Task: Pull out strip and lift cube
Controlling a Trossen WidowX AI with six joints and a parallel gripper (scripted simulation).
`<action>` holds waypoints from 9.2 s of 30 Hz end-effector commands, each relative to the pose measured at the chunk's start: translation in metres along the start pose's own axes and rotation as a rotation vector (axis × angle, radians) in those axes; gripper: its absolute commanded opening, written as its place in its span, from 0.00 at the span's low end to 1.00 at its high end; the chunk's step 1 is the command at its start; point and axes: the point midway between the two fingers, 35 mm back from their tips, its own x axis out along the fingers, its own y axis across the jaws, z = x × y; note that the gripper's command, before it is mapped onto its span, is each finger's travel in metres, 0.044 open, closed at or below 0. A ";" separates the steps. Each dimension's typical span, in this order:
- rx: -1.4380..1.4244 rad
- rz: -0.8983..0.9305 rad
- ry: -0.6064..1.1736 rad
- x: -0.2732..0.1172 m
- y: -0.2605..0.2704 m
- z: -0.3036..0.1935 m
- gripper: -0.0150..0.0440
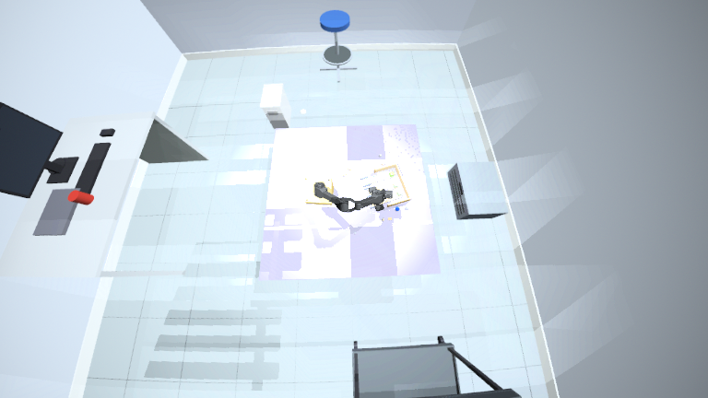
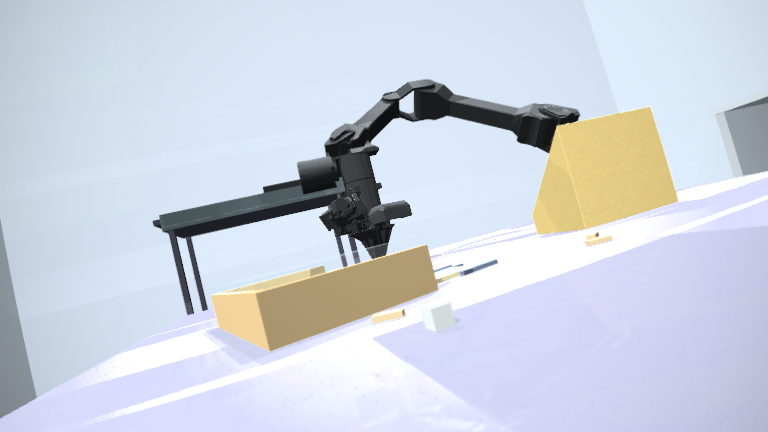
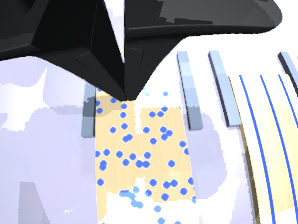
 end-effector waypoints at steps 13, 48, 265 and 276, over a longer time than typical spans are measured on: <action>-0.014 0.004 0.008 0.018 0.004 -0.003 0.25; -0.014 0.004 0.008 0.020 0.004 -0.003 0.25; -0.009 0.005 0.014 -0.021 0.010 -0.159 0.52; -0.008 0.005 0.013 -0.024 0.011 -0.126 1.00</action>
